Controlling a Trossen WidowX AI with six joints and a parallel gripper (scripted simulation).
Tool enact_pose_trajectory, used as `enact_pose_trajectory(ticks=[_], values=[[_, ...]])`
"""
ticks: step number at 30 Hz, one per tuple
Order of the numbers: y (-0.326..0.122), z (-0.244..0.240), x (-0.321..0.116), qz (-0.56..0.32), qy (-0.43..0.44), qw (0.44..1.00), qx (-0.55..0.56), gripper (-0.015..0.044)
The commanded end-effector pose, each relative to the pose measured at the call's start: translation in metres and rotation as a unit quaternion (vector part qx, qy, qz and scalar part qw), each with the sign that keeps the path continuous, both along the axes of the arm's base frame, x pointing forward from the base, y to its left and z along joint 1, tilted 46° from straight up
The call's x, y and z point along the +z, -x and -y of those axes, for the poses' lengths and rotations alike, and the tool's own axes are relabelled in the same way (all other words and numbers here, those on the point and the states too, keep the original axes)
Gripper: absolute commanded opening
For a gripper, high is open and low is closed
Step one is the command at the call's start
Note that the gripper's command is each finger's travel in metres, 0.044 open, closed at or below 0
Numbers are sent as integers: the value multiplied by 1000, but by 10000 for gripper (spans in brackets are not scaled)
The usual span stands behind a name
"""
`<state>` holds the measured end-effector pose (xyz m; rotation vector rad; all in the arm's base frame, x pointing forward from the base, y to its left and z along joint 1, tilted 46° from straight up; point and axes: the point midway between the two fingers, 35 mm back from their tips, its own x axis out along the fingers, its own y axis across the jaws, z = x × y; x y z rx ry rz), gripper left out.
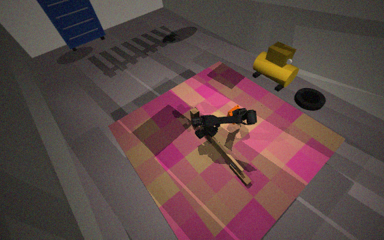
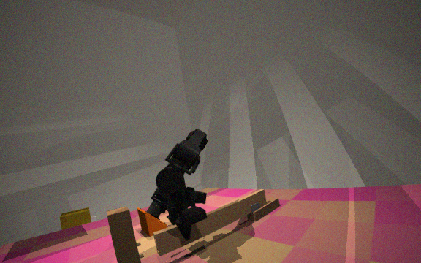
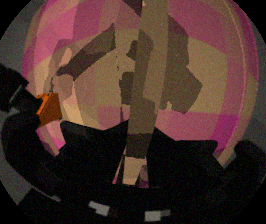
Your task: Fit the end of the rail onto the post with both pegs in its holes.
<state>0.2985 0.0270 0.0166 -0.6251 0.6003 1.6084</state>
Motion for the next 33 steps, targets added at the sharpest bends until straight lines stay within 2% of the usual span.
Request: enact_pose_trajectory(ticks=[1,33], values=[[0,3,-1,2,1,1000,-1,0],[-2,11,-7,2,2,1000,-1,0]])
